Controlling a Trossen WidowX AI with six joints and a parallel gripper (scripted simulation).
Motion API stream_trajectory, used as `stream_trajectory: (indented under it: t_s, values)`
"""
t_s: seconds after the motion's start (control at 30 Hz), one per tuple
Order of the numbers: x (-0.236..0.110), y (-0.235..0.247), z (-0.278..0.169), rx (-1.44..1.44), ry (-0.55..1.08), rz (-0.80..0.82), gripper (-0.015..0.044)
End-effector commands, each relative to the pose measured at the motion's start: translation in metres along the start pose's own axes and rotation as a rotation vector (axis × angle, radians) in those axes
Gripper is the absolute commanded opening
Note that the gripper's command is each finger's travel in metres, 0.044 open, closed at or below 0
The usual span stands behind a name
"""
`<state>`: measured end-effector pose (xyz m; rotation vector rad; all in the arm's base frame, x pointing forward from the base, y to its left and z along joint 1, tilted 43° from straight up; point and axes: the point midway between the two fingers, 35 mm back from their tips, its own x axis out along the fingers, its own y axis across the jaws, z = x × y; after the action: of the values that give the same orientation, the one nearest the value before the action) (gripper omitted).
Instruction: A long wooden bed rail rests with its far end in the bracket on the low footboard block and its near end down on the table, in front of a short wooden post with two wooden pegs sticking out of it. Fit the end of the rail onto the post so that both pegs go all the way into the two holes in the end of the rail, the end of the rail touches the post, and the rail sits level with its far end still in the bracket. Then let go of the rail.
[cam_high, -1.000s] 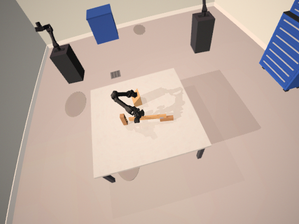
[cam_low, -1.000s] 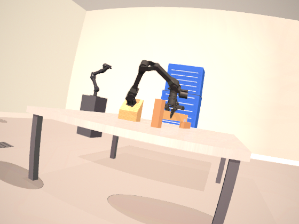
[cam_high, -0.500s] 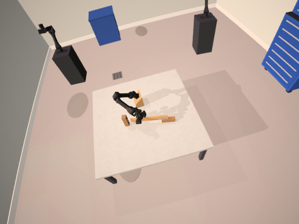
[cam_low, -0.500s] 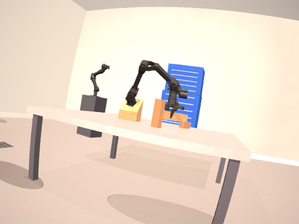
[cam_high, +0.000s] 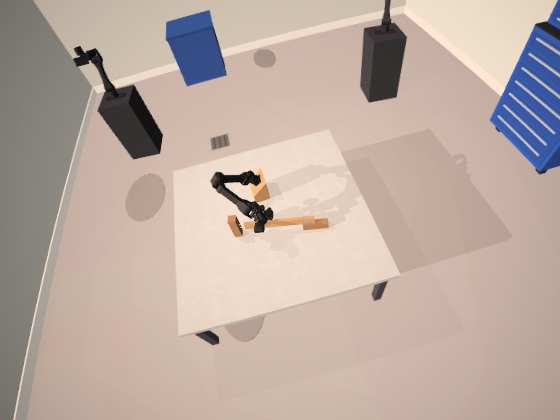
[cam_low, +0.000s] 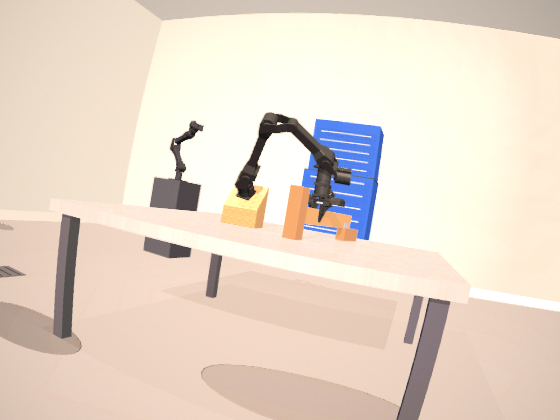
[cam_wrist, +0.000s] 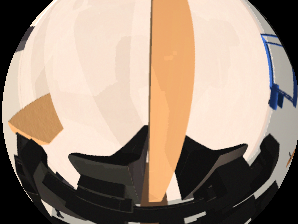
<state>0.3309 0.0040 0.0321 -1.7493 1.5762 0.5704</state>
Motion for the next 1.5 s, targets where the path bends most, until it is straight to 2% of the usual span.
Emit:
stream_trajectory:
  t_s: [0.0,1.47]
  values:
    - [-0.003,-0.001,-0.002,-0.003,-0.003,-0.005,0.0]
    - [-0.002,-0.001,-0.016,-0.003,-0.002,-0.005,0.0]
